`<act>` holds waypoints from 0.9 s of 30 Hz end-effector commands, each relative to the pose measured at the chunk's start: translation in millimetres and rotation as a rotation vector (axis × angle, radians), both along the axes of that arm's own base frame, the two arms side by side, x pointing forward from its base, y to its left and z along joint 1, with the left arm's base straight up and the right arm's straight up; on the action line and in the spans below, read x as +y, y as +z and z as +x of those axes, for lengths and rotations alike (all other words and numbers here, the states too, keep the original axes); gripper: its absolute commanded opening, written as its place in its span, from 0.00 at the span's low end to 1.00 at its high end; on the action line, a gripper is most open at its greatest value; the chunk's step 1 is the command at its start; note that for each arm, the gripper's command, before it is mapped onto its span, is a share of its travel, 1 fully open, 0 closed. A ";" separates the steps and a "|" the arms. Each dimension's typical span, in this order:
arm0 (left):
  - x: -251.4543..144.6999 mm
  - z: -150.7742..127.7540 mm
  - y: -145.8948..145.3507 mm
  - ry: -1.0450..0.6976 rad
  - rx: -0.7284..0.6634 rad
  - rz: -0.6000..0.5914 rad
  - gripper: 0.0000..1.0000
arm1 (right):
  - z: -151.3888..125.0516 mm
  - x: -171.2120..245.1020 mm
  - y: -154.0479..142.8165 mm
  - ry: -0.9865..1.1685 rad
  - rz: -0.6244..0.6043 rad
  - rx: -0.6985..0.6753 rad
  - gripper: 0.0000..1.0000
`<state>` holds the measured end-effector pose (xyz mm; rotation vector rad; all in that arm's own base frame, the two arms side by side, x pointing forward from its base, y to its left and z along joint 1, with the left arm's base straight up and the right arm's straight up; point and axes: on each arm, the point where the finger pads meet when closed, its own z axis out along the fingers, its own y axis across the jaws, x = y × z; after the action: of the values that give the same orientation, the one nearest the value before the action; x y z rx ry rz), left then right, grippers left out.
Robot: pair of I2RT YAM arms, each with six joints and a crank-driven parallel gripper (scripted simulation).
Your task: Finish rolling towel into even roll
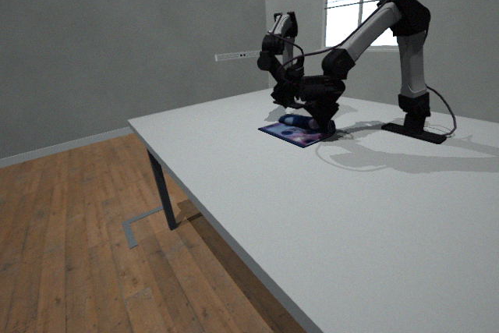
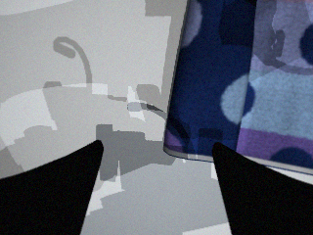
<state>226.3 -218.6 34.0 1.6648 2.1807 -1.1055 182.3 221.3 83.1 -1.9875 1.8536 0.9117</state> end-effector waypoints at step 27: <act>3.6 -13.0 -5.7 -0.033 0.325 -0.016 0.30 | 35.1 18.4 6.7 0.003 0.108 -0.556 0.98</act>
<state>214.3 -215.8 32.6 1.6102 2.3249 -1.4754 213.1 229.6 78.9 -1.8853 1.5425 0.3556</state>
